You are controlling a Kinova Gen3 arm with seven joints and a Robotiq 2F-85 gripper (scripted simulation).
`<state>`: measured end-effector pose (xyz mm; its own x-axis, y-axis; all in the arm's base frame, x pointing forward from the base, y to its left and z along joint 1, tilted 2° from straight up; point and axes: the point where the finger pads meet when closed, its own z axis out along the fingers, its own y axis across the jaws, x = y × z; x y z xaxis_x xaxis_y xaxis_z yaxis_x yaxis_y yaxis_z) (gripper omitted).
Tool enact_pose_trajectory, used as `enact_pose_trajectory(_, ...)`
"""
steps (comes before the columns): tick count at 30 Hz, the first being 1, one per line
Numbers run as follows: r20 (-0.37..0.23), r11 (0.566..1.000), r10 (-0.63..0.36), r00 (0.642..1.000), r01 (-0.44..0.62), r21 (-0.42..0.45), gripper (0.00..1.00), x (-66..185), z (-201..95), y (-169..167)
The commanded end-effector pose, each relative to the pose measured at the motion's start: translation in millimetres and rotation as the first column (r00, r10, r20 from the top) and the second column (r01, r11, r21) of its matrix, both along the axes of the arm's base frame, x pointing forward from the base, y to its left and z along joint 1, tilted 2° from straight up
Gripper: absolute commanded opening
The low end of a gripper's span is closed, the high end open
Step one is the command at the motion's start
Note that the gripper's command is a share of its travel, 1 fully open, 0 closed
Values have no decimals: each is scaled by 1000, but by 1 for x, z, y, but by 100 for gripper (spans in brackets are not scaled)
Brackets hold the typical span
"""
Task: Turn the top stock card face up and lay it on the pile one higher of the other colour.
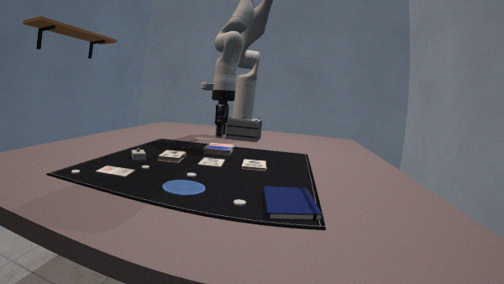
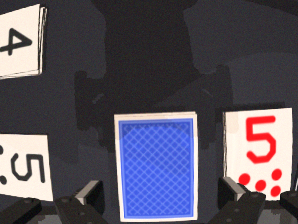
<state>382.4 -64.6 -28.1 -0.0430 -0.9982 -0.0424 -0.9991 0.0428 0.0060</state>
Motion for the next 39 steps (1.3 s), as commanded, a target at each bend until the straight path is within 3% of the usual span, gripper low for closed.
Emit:
enact_pose_trajectory(1, 6, 1000, 3, 1000, -3, -6, 85, 3, -8, -4)
enact_pose_trajectory(12, 5, 1000, 3, 1000, -3, -4, 85, 3, -22, -3)
enact_pose_trajectory(39, 4, 1000, 2, 1000, -2, -4, 85, 3, -23, -3)
